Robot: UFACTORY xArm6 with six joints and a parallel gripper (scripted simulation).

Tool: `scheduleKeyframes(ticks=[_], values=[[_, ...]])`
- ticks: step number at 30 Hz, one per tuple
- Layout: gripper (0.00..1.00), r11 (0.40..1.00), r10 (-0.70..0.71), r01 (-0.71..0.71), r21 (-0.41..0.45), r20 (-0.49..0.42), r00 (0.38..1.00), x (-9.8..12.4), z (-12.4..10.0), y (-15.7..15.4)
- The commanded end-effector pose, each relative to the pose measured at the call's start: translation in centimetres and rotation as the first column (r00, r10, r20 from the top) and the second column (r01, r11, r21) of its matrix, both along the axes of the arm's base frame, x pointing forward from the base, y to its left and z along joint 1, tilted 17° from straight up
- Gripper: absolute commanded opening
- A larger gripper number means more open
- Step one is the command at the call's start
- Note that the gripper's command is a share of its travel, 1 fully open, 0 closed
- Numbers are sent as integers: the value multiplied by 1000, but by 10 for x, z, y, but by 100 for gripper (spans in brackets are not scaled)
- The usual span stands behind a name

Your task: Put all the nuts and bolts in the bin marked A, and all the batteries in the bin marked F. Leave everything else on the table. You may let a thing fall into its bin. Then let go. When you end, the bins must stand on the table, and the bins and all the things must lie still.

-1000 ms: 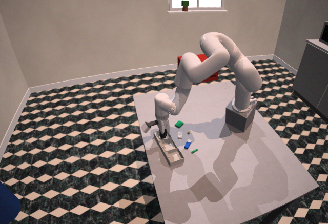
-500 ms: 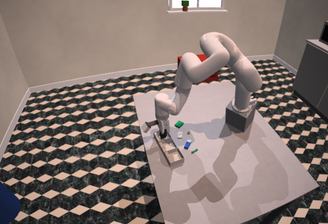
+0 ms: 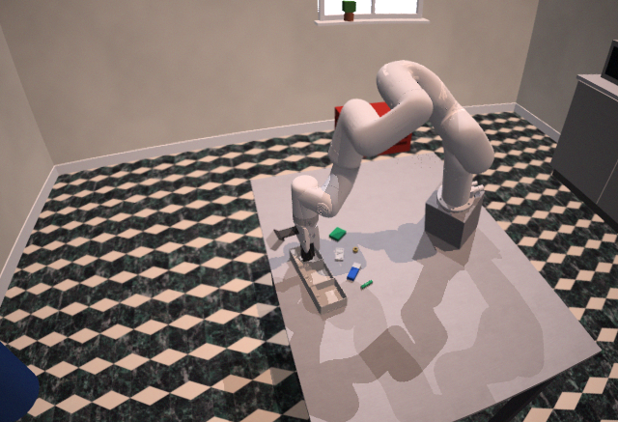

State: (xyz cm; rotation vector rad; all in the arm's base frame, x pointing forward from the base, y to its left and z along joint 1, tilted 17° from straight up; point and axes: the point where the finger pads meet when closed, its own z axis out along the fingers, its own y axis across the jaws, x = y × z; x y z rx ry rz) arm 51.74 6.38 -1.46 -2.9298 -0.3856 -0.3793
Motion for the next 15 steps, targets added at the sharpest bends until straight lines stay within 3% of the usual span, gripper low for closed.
scheduleKeyframes(ticks=[1,15], values=[[7,1000,0,0,0,4,1000,1,1,0],[7,1000,0,0,0,4,1000,-1,12,-2]])
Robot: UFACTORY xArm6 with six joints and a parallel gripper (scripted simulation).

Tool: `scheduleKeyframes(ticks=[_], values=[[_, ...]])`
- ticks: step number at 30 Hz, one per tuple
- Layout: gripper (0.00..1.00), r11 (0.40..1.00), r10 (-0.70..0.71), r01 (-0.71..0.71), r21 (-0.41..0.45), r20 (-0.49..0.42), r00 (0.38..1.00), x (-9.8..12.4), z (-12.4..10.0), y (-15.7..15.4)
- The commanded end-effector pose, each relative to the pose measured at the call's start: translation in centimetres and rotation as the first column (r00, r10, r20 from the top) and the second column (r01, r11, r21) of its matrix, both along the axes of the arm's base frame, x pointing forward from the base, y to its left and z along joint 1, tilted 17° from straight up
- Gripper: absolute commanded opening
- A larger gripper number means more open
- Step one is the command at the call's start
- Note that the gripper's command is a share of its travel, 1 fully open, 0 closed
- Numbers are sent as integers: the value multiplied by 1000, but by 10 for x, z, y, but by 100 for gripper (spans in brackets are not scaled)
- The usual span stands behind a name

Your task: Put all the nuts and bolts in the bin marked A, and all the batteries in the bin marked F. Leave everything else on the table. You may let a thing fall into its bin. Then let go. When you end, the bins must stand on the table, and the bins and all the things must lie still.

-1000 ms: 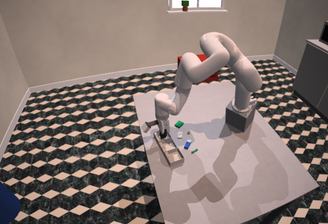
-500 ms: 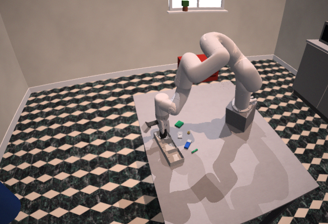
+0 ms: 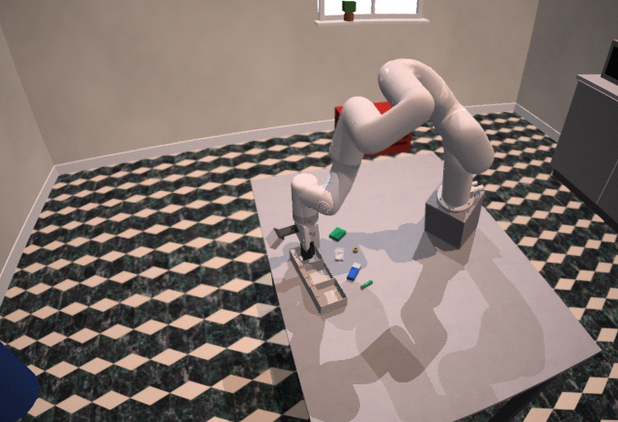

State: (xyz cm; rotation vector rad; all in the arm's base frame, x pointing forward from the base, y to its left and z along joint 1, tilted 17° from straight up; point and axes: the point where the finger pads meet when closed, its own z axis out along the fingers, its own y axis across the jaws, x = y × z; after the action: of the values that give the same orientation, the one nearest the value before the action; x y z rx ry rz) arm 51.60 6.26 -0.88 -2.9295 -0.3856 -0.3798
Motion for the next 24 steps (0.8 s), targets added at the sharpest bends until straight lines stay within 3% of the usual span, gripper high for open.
scheduleKeyframes(ticks=[1,16,24], values=[[7,1000,0,0,0,3,1000,0,7,-1],[7,1000,0,0,0,3,1000,-4,24,-5],[7,1000,0,0,0,3,1000,-9,46,-9]])
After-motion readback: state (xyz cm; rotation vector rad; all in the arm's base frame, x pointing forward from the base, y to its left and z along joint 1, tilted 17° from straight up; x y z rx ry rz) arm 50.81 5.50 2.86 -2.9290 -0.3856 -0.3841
